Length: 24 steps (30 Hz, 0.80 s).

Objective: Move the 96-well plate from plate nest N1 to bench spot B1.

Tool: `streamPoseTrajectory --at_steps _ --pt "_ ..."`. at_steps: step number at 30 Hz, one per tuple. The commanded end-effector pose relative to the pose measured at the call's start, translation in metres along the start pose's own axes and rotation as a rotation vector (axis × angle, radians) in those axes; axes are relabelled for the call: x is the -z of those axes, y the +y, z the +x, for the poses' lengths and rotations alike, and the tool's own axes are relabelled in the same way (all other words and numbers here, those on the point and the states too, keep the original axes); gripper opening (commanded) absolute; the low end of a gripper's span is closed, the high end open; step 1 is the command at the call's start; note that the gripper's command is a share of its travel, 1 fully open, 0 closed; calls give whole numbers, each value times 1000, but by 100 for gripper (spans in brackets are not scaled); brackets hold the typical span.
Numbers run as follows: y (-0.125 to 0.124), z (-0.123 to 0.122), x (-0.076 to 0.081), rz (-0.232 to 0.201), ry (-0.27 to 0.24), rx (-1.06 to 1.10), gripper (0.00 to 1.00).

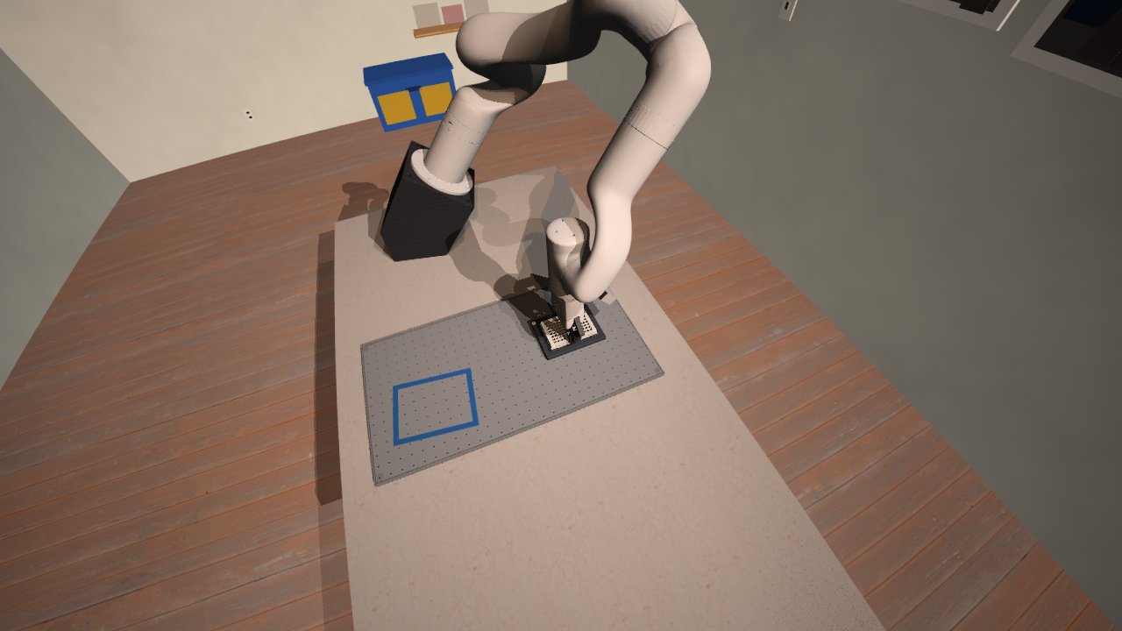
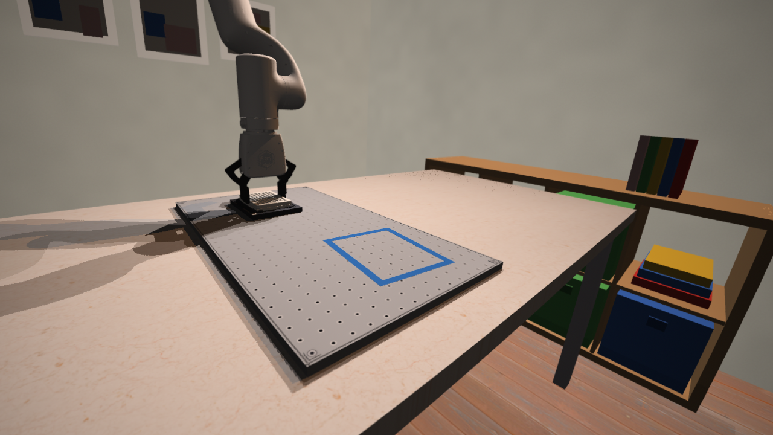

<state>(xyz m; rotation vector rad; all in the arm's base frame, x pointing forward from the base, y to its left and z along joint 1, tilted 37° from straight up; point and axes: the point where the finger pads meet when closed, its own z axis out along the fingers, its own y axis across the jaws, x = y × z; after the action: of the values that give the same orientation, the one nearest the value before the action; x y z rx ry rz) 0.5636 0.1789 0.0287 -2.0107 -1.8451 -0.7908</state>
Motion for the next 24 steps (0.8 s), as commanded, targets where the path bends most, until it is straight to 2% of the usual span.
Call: streamPoseTrajectory --at_steps 1,24 --pt "1 0 1 -1 0 0 0" --pt "1 0 15 -1 0 0 0"
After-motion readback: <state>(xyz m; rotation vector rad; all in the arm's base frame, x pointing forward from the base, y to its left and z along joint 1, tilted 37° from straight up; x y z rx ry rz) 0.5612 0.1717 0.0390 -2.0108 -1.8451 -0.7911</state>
